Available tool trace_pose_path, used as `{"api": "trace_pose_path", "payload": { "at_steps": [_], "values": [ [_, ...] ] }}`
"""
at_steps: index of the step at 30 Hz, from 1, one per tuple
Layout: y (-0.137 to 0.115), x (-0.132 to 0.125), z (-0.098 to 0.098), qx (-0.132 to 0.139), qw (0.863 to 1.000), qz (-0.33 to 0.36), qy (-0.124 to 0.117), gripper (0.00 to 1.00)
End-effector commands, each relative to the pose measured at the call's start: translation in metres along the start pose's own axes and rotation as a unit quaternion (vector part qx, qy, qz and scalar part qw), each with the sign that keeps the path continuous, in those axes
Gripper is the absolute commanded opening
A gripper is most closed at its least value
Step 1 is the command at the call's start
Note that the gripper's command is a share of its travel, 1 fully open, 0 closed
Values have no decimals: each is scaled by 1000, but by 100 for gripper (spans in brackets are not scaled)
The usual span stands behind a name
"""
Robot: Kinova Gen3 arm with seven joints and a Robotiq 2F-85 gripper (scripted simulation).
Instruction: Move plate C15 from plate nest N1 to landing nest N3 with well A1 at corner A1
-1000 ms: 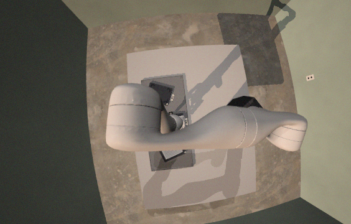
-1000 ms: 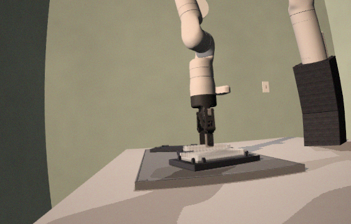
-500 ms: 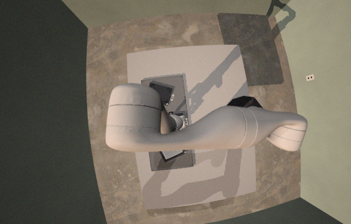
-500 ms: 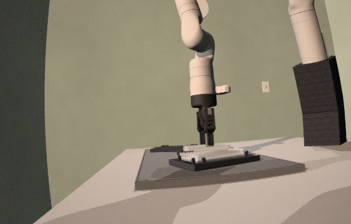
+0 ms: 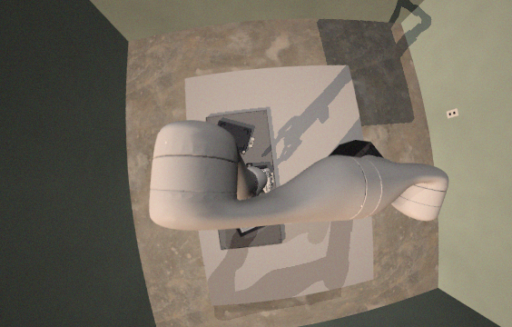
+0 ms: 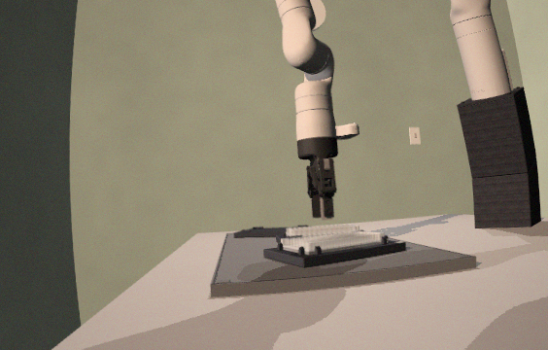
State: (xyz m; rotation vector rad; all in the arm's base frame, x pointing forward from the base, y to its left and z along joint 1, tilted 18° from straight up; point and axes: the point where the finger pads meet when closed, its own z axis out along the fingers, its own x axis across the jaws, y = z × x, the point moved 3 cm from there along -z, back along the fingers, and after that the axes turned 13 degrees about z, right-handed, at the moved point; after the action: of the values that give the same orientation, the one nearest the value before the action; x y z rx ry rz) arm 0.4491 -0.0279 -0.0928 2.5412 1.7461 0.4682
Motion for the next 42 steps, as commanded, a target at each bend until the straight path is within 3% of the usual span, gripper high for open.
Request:
{"api": "trace_pose_path", "payload": {
  "at_steps": [1,16,42],
  "values": [
    [3,0,-4,-4,1000,-1,0,100],
    [4,0,-24,-4,1000,-1,0,100],
    [3,0,-25,-4,1000,-1,0,100]
  ]
}}
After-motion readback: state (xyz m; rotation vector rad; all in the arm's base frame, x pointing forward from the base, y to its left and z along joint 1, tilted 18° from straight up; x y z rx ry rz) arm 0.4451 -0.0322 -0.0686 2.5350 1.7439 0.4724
